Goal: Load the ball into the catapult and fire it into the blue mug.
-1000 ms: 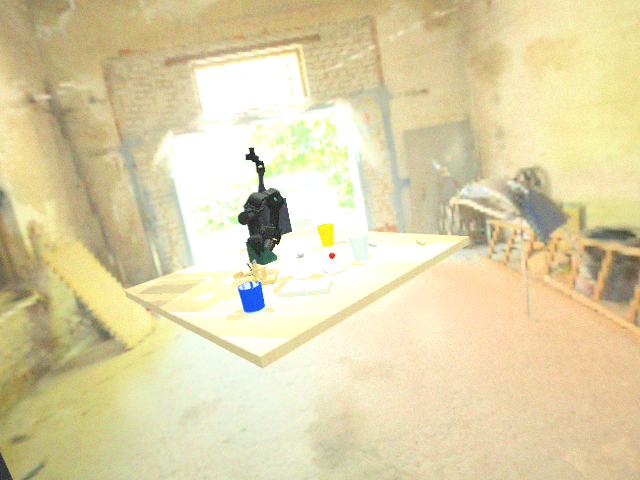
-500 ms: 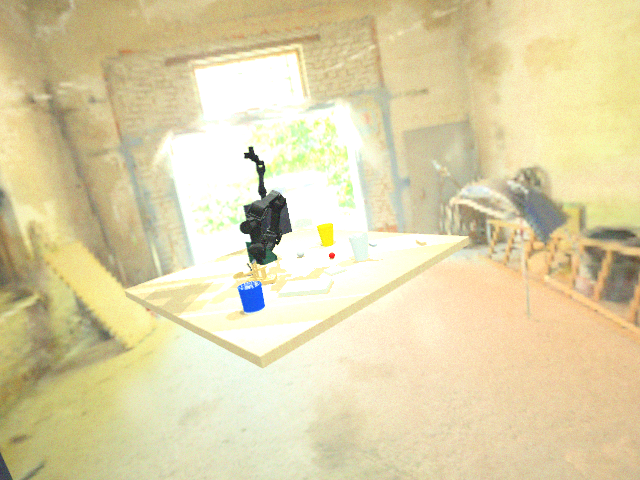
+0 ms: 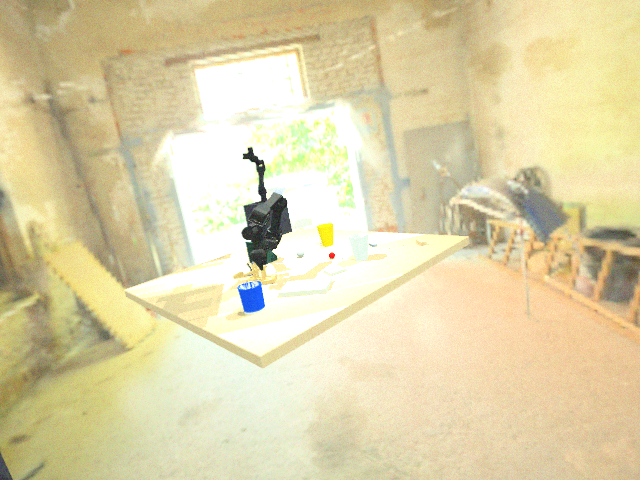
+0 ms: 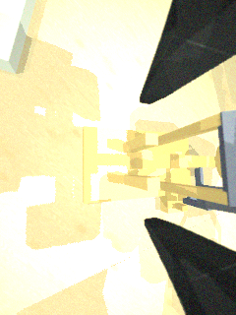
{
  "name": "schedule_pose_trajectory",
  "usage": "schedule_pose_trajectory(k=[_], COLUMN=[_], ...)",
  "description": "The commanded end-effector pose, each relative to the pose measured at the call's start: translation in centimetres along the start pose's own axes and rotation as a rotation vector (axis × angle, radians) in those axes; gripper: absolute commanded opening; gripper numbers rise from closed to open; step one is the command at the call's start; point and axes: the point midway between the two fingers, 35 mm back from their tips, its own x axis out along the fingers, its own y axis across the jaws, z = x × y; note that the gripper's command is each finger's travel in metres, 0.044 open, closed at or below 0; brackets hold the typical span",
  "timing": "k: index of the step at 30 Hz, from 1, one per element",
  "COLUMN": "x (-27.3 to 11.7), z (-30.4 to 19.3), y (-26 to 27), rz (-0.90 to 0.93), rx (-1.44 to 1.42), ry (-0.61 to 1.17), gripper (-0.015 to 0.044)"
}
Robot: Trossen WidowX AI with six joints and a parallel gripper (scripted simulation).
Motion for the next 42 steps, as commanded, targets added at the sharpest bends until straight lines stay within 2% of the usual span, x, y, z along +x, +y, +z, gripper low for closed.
schedule_pose_trajectory(k=[1,23,34,40,42], x=[0.9,4.0,3.6,3.6,2.8], z=[0.1,0.2,0.1,0.1,0.1], y=[0.0,0.2,0.1,0.1,0.0], rz=[0.003,0.004,0.003,0.003,0.002], rx=[0.004,0.003,-0.001,-0.001,-0.001], ry=[-0.004,-0.006,-0.001,-0.001,0.000], gripper=[0.0440,0.0440,0.0151,0.0111,0.0059])
